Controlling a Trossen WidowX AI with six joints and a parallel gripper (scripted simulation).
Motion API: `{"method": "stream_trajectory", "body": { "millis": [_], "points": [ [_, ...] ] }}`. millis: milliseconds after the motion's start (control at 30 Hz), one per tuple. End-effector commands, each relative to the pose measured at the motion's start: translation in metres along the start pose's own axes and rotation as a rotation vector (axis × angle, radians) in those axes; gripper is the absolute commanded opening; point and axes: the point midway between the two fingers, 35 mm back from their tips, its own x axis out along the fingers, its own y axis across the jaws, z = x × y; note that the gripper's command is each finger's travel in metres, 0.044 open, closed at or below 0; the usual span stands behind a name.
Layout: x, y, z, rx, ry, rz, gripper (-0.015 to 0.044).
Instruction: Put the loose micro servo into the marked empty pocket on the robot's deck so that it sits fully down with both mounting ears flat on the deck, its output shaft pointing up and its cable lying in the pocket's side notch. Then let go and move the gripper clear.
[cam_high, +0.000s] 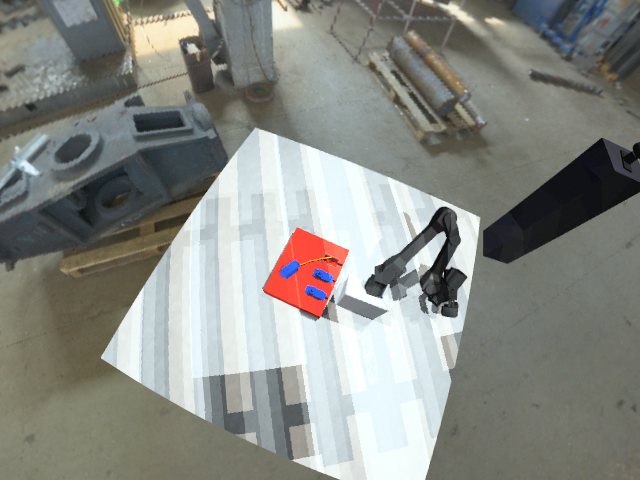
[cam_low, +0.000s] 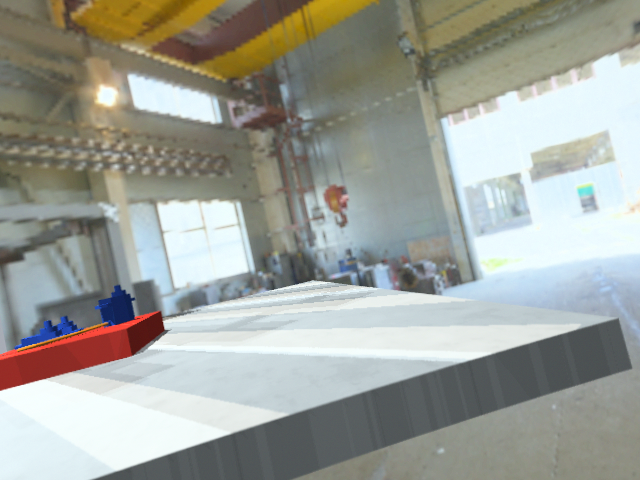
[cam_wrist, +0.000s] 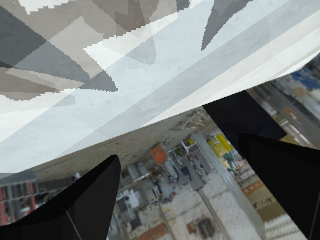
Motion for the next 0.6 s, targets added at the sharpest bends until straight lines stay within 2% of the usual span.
{"method": "stream_trajectory", "body": {
  "millis": [0,33,567],
  "points": [
    [0.000,0.001,-0.001,0.003,0.003,0.003,0.0426],
    [-0.001,0.003,-0.003,0.010,0.009,0.009,0.0440],
    [-0.055,0.073,-0.073,0.301,0.296,0.247,0.0440]
  ]
}}
